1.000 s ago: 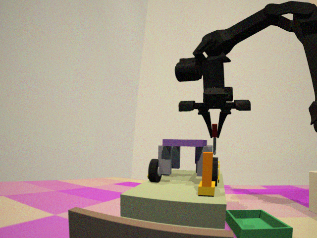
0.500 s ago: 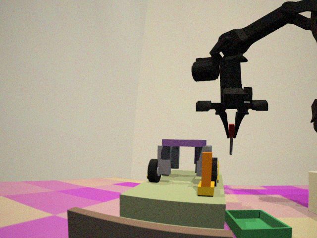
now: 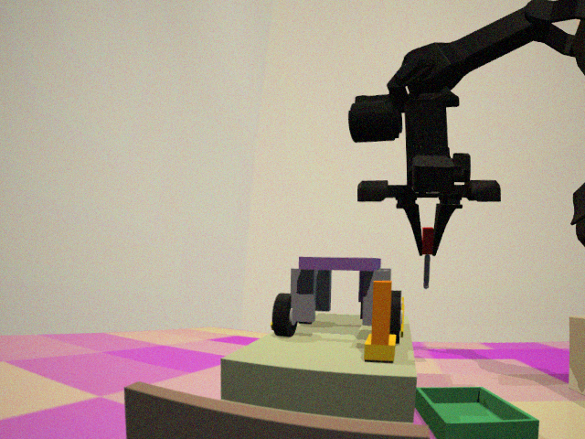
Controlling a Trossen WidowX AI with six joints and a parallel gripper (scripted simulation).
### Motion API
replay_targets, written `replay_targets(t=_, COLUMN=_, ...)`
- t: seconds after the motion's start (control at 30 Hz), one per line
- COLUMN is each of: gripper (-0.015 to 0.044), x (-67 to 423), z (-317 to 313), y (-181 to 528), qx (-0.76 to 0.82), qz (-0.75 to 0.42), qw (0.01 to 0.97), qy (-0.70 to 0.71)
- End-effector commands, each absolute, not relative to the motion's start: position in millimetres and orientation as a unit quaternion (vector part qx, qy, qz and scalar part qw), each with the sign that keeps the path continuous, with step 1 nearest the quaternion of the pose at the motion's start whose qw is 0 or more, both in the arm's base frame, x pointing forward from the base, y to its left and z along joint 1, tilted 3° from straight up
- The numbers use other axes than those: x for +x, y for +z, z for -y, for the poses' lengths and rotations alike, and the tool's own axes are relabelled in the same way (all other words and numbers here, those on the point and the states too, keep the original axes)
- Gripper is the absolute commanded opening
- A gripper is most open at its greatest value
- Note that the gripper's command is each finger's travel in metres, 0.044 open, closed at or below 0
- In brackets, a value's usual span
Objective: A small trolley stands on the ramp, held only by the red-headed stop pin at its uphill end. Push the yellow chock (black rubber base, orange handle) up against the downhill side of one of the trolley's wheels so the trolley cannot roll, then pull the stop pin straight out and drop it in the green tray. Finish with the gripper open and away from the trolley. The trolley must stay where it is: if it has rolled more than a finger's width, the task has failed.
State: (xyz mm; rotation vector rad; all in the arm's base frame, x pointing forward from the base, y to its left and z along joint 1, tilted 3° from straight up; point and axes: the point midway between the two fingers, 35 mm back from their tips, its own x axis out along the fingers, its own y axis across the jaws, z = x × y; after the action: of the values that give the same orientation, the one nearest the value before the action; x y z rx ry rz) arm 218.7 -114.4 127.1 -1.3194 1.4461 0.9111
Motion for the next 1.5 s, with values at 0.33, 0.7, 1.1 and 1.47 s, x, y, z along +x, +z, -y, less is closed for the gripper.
replay_targets(t=0.33, gripper=0.0, x=227, z=66, y=119, qx=-0.535, qz=-0.593, qw=0.471, qy=0.374)
replay_targets(t=0.7, gripper=0.0, x=233, z=27, y=112, qx=-0.534, qz=-0.592, qw=0.473, qy=0.375)
replay_targets(t=1.1, gripper=0.0, x=236, z=-17, y=102, qx=-0.533, qz=-0.591, qw=0.474, qy=0.376)
replay_targets(t=1.47, gripper=0.0, x=239, z=-55, y=94, qx=-0.532, qz=-0.591, qw=0.475, qy=0.377)
